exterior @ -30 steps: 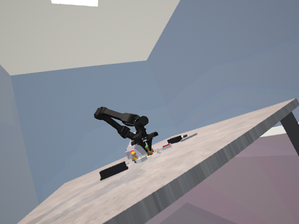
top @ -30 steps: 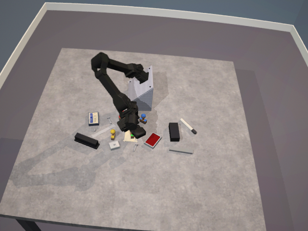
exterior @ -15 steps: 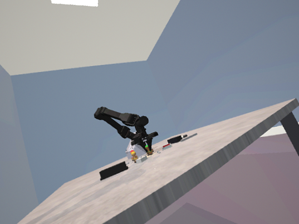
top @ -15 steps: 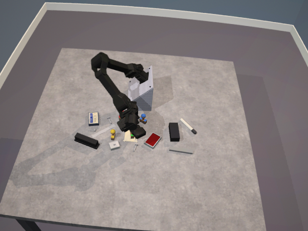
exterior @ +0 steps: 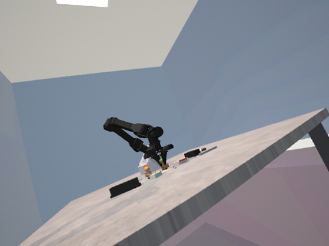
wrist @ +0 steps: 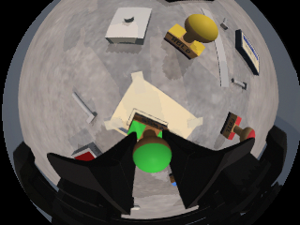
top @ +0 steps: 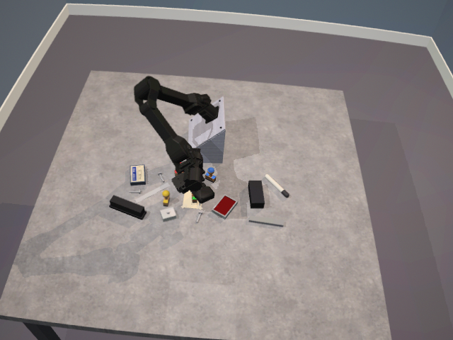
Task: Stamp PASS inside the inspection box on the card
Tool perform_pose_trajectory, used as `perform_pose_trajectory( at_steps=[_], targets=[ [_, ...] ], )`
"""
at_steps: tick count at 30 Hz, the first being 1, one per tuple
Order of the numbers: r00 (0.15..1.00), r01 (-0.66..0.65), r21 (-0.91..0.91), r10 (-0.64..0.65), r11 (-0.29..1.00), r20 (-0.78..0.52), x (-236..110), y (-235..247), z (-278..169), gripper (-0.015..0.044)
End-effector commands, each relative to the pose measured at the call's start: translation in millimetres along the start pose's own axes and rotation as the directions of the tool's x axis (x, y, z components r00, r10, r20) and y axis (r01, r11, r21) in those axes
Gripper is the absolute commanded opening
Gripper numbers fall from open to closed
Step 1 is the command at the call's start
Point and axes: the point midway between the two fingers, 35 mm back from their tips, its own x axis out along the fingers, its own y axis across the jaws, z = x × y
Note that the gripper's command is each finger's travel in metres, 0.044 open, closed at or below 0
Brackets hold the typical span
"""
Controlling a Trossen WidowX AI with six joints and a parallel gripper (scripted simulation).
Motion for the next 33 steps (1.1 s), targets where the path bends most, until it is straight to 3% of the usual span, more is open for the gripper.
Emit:
perform_pose_trajectory(
  at_steps=[1, 33],
  targets=[
    [1.000, -0.001, 0.002, 0.001, 1.000, 0.004, -3, 1, 0, 0.0000],
    [1.000, -0.003, 0.002, 0.003, 1.000, 0.001, -51, 2, 0, 0.0000]
  ],
)
